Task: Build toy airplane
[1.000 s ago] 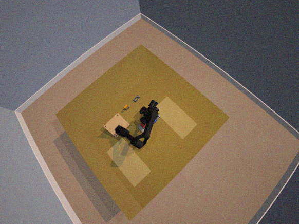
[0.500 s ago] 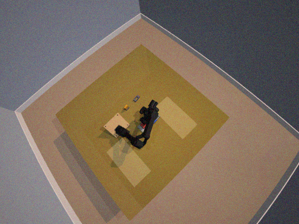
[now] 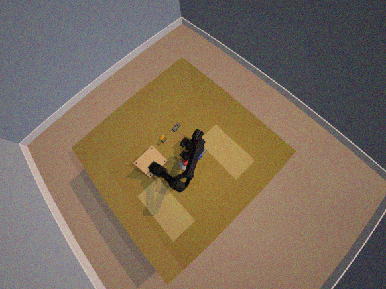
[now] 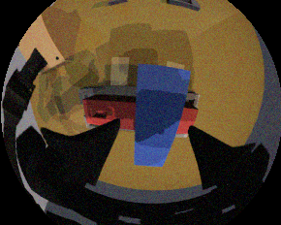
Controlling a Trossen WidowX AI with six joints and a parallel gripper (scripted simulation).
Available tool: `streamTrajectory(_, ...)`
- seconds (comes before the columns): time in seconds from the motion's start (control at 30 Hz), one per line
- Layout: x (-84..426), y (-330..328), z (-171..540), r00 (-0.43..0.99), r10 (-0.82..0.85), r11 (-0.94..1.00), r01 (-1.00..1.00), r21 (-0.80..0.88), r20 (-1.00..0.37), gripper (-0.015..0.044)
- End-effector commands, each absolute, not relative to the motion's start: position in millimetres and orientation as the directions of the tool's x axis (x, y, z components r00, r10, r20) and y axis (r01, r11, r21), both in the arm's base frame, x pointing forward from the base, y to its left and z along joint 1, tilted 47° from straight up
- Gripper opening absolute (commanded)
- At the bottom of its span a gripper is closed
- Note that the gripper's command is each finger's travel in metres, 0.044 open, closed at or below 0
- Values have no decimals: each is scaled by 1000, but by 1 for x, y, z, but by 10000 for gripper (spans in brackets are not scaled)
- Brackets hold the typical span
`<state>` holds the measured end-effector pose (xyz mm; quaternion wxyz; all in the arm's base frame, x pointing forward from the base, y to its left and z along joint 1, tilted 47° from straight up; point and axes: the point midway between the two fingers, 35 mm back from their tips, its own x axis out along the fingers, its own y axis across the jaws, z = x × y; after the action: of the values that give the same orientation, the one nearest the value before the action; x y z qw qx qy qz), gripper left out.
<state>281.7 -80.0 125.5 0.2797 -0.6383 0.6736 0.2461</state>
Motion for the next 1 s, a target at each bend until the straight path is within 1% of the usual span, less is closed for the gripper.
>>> streamTrajectory(0.0, 282, -78, 127, -29, -722, 61, -998, -23, -691, 440)
streamTrajectory(0.2, 284, -25, 177, 12, -719, -42, -999, 26, -695, 440)
streamTrajectory(0.4, 286, -17, 182, 15, -719, -53, -998, 33, -694, 440)
streamTrajectory(0.47, 286, -17, 182, 15, -719, -7, -1000, -14, -695, 440)
streamTrajectory(0.57, 286, -17, 182, 14, -718, 188, -959, -213, -696, 440)
streamTrajectory(0.67, 286, -17, 182, 13, -717, 379, -832, -405, -697, 440)
streamTrajectory(0.77, 286, -17, 182, 12, -716, 536, -631, -561, -698, 440)
streamTrajectory(0.87, 287, -17, 182, 11, -715, 645, -374, -666, -699, 440)
streamTrajectory(0.97, 287, -18, 182, 10, -714, 696, -101, -711, -700, 440)
